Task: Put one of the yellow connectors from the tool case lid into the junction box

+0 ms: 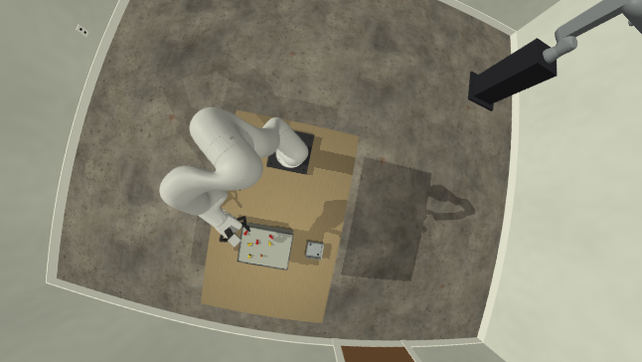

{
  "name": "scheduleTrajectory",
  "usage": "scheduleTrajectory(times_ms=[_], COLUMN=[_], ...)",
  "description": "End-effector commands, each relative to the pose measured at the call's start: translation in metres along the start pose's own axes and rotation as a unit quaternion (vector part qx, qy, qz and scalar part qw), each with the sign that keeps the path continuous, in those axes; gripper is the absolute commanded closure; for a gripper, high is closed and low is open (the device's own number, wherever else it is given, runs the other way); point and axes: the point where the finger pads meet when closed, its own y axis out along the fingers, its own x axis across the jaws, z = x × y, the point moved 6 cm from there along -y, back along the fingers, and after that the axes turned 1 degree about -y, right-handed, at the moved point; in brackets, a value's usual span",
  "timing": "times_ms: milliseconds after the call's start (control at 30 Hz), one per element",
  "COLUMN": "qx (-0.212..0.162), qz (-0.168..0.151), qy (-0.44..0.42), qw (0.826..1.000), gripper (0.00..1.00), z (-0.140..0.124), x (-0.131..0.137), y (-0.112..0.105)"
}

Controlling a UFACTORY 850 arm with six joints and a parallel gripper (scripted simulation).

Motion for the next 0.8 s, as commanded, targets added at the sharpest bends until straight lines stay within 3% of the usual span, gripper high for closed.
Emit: scheduleTrajectory(times_ms=[0,167,233,300,567,767], qx=[-0.025,-0.057,-0.057,-0.071,-0.126,-0.159], qz=[0.060,0.116,0.116,0.136,0.202,0.233], qy=[-0.038,-0.087,-0.087,-0.107,-0.187,-0.235], qw=[0.997,0.988,0.988,0.982,0.953,0.930], gripper=[0.00,0.00,0.00,0.00,0.00,0.00], z=[0.003,0.002,0.002,0.001,-0.003,-0.004], x=[-0.003,-0.005,-0.005,-0.005,0.001,0.008], y=[0.011,0.021,0.021,0.024,0.035,0.041])
